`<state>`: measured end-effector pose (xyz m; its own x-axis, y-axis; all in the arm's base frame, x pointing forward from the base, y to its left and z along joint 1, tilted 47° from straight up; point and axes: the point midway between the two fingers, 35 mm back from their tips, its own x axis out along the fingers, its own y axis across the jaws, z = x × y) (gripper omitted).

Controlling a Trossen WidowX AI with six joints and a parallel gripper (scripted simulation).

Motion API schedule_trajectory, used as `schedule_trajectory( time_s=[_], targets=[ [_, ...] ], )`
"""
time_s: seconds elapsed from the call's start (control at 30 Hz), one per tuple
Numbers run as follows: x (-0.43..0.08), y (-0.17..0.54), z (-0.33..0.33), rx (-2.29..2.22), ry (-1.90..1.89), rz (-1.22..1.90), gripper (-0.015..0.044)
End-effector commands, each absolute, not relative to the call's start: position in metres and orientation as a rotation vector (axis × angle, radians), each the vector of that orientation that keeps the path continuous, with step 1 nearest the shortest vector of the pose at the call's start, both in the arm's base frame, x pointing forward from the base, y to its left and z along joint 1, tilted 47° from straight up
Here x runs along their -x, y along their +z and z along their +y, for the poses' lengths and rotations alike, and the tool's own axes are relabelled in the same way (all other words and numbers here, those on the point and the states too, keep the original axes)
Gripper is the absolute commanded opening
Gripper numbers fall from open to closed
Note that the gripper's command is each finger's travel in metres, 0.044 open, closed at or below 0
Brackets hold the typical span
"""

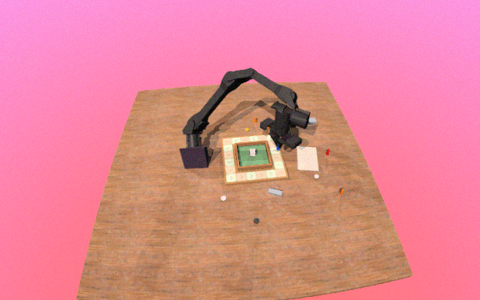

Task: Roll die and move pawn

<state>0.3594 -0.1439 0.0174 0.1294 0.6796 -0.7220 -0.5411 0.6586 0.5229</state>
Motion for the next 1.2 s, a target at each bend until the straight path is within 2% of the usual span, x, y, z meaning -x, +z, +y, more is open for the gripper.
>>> schedule_trajectory(
  time_s=[0.0,0.57,1.17],
  targets=[
    [-0.370,0.034,-0.118,-0.143,0.885,1.130,0.0000],
    [-0.385,0.099,0.006,-0.191,0.909,1.111,0.0000],
    [-0.390,0.078,0.037,-0.196,0.912,1.110,0.0000]
  ],
)
